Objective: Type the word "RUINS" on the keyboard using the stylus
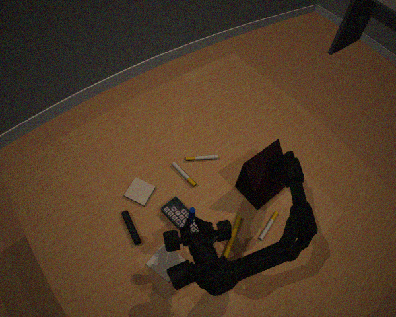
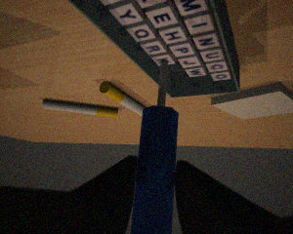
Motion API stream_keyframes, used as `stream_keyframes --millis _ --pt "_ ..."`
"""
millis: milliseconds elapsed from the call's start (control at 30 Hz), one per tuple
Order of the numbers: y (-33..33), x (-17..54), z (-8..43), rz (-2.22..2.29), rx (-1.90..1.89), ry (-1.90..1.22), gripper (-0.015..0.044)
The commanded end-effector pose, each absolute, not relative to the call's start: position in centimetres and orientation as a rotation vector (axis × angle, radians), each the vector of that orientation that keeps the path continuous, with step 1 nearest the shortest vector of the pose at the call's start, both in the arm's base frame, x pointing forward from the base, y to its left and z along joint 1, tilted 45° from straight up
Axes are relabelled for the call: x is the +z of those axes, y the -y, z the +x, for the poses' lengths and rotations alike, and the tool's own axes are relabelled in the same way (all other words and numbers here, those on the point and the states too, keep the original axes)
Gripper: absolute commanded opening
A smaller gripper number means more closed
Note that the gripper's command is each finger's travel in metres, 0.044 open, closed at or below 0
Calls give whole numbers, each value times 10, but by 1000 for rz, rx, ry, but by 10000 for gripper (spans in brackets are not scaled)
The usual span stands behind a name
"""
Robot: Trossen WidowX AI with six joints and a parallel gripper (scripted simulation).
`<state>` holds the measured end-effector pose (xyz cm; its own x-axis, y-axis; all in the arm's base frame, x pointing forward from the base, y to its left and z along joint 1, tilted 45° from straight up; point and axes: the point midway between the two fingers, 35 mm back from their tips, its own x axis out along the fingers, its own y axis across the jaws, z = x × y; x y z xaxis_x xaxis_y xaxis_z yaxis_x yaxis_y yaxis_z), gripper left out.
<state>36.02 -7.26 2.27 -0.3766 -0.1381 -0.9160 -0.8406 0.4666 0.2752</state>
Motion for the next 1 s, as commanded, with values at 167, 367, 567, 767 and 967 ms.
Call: stream_keyframes --millis 167,367,567,767,967 --pt "29 62 335 -830 985 -1813 0" --pt "29 63 334 -830 985 -1813 0" --pt "15 49 338 -829 986 -1812 0" --pt "14 49 338 -829 986 -1812 0" --pt "12 46 339 -829 986 -1812 81"
